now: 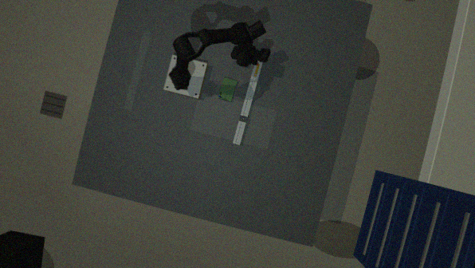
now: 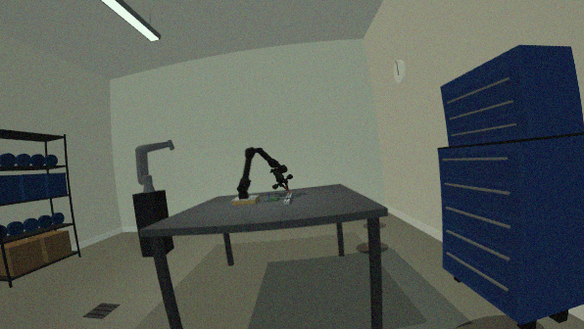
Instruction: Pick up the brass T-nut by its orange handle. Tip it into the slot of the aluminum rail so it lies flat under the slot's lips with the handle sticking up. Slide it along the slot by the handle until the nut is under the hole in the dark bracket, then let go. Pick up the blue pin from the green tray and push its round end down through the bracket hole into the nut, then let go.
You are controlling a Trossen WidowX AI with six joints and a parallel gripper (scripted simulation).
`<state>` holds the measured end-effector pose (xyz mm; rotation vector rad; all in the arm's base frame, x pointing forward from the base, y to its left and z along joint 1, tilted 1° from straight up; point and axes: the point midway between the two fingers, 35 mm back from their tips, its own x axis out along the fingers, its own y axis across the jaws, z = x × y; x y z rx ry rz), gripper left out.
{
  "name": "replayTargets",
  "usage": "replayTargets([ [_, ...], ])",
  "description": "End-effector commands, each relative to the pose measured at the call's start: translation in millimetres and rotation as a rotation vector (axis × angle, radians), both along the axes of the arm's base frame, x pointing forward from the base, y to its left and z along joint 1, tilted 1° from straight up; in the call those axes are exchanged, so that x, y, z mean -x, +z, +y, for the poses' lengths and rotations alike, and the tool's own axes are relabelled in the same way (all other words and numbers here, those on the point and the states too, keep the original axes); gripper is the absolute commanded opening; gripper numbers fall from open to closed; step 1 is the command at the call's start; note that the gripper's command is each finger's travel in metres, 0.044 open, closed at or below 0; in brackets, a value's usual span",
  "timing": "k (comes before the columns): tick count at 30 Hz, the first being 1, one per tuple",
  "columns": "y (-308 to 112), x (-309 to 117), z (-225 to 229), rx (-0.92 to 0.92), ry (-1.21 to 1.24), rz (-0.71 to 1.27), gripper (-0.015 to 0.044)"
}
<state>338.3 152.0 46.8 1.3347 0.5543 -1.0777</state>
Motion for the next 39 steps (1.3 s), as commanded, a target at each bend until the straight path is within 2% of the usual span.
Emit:
replayTargets([
  [1, 0.8, -1.0, 0.4, -0.003, 0.002, 0.008, -0.015],
  [39, 2.6, -5.4, -0.2, -0.014, 0.003, 0.099, -0.015],
])
